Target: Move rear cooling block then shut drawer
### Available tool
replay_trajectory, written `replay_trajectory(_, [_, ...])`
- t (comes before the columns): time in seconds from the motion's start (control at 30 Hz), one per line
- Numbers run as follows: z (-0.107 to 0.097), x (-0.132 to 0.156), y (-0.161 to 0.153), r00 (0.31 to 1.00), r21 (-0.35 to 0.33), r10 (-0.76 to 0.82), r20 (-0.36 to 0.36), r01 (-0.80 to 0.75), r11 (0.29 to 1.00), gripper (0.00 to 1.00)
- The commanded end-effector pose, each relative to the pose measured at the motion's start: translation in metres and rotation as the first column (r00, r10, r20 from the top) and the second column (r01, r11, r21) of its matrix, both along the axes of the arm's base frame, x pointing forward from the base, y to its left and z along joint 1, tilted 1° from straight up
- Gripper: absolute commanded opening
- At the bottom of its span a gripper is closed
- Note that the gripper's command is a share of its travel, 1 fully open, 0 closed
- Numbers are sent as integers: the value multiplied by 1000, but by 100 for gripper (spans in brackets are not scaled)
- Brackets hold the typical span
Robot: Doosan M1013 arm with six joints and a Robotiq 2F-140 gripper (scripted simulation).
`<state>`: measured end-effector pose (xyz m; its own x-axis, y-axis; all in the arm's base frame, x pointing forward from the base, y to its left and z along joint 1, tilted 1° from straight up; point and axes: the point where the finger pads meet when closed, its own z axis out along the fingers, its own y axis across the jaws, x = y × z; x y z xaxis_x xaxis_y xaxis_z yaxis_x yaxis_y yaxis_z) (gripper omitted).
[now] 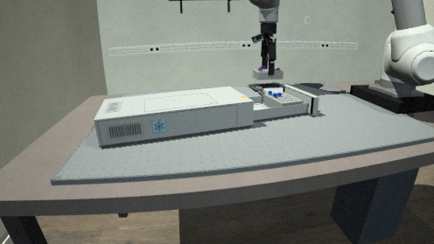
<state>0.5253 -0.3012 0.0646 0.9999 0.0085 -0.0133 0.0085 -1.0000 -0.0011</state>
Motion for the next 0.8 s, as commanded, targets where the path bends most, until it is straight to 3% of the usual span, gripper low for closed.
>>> replay_trajectory(0.0, [5, 1, -4, 1000, -5, 2, 3, -2, 1000, 10])
replay_trajectory(0.77, [-9, 0, -3, 1000, -4, 3, 2, -3, 1000, 10])
